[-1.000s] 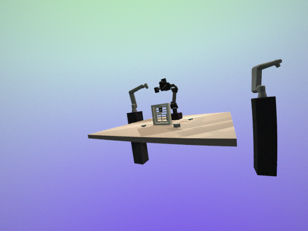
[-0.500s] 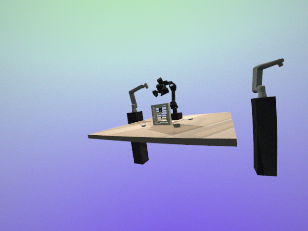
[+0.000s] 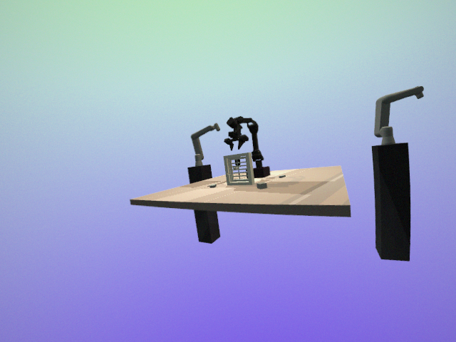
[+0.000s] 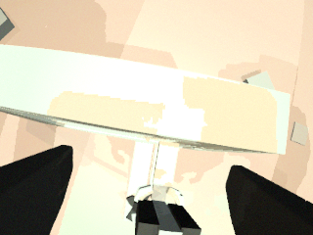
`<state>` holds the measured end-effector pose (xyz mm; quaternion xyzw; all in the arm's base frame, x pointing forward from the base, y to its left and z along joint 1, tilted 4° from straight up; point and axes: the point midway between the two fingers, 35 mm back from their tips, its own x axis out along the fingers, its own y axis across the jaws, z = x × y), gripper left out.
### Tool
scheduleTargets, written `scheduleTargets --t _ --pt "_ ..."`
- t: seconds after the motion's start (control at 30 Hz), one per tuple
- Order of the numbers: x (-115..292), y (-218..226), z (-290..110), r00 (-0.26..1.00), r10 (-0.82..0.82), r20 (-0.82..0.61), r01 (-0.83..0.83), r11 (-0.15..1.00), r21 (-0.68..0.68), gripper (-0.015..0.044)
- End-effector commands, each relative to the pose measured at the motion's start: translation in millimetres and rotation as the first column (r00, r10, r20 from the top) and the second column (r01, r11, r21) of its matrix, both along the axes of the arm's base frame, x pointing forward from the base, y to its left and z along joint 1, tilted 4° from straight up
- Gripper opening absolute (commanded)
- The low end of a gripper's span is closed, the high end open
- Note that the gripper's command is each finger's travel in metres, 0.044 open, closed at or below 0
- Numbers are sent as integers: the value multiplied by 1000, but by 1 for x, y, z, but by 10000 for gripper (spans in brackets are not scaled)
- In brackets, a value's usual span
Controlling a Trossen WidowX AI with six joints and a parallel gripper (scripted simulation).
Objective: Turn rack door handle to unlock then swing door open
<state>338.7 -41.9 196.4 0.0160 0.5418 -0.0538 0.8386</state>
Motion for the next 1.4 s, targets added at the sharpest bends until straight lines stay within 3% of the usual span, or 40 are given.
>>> scheduleTargets --t 0.0,0.4,1.37 --pt "-6 -5 -7 995 -19 -99 20 1000 6 294" --pt "-32 -14 -18 908 -46 -416 64 998 29 294" --pt "-31 -16 -58 906 -47 -420 65 997 29 294"
